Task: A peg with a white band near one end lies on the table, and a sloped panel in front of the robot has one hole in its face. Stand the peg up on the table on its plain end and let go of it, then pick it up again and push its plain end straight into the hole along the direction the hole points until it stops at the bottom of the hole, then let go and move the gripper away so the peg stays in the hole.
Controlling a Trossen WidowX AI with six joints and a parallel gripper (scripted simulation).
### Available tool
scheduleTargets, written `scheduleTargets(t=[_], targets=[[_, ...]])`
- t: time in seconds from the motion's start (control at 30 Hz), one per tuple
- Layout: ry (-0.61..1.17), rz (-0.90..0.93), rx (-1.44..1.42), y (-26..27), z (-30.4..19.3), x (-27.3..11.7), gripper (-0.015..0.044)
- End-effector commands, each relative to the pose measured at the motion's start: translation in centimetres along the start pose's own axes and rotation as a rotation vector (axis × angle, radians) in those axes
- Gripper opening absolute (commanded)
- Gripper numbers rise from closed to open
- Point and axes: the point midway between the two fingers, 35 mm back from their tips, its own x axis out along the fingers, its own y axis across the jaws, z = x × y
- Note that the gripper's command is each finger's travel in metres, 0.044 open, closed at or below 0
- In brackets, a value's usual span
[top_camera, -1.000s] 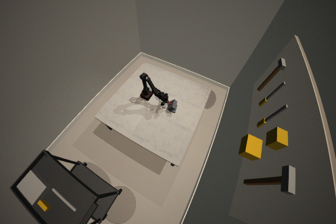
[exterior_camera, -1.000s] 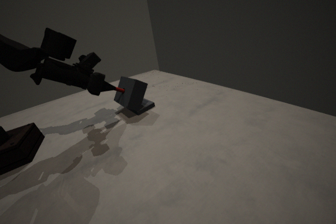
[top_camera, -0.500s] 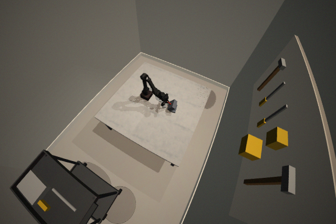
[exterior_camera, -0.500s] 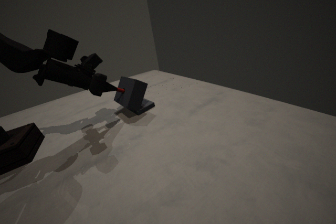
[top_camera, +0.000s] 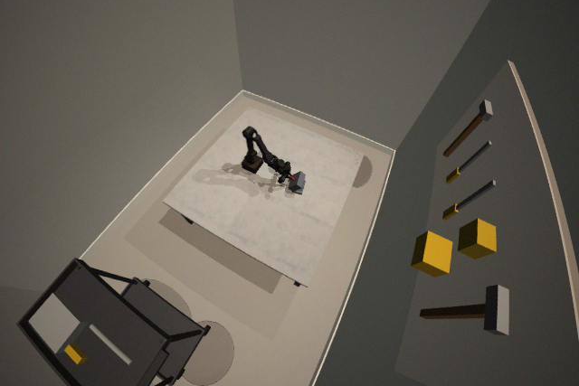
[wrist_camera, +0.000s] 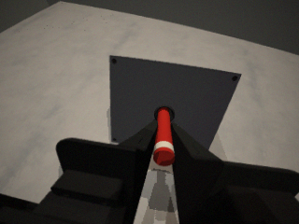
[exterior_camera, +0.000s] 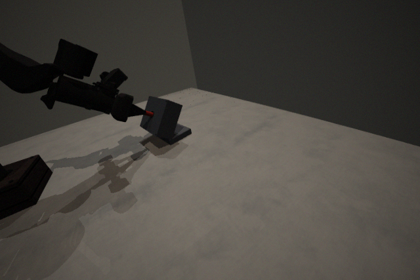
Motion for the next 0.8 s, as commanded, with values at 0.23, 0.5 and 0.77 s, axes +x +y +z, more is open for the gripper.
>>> scheduleTargets(t=[0.23,0.5,0.77], targets=[[-0.004,-0.004,0.005,-0.09,0.15,0.53,0.0],[-0.004,-0.004,0.005,-0.11,0.2,0.82,0.0],[-0.004,-0.004,0.005,-0.15,0.31,0.99,0.0]])
